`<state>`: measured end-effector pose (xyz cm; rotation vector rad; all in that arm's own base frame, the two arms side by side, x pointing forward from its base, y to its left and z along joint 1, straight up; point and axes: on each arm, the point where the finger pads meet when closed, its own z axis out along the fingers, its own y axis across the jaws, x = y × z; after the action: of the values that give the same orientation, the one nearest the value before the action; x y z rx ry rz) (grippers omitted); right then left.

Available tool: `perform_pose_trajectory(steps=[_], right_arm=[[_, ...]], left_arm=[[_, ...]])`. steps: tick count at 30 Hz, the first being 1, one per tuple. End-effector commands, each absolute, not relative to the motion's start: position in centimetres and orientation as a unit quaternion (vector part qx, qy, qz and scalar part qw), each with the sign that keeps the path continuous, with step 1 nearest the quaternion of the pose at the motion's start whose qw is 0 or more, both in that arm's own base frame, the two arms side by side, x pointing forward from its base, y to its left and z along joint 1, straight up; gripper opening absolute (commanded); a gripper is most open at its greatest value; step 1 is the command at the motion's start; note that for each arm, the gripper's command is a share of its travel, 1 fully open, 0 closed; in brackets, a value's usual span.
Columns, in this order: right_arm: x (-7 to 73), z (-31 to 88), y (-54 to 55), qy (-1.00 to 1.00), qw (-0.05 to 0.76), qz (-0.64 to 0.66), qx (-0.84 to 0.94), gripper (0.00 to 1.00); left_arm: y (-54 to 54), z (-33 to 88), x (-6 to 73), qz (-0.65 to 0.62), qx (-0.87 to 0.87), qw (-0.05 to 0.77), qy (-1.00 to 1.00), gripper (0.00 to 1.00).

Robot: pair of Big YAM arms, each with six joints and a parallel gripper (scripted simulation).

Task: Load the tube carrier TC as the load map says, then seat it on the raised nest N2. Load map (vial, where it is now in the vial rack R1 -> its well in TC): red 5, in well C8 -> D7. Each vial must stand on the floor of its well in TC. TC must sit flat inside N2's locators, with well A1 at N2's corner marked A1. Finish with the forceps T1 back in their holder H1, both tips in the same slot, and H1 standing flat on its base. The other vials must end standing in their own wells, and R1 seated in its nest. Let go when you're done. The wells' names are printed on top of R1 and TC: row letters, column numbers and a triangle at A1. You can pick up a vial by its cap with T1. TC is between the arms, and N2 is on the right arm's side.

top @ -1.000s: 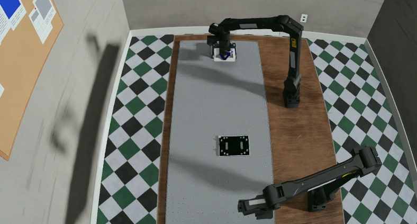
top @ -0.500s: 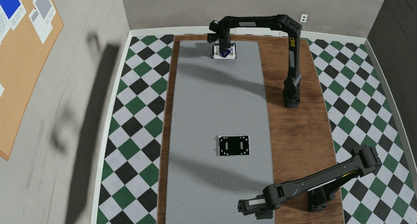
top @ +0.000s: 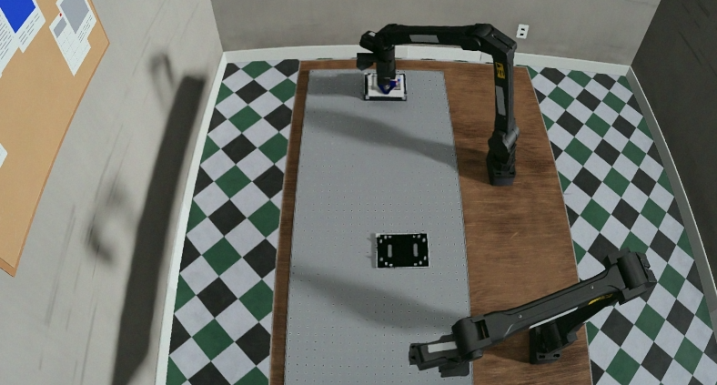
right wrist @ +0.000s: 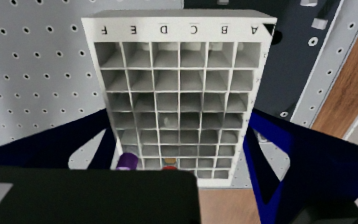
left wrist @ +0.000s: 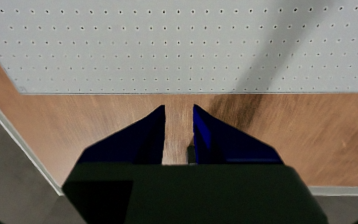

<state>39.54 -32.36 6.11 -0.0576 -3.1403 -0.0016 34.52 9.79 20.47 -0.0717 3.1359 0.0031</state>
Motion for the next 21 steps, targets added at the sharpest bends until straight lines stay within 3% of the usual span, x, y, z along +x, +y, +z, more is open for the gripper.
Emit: perform_pose_trajectory(steps=[1, 21], right_arm=[[40.7, 7.4, -34.5, -1.000, -0.012, 0.010, -0.016, 0.00], [40.6, 7.4, -37.5, -1.000, -0.011, 0.010, -0.016, 0.00]], left_arm=[[10.0, 21.6, 35.5, 0.004, -0.025, 0.017, 1.000, 0.24], [10.0, 21.6, 35.5, 0.004, -0.025, 0.017, 1.000, 0.24]])
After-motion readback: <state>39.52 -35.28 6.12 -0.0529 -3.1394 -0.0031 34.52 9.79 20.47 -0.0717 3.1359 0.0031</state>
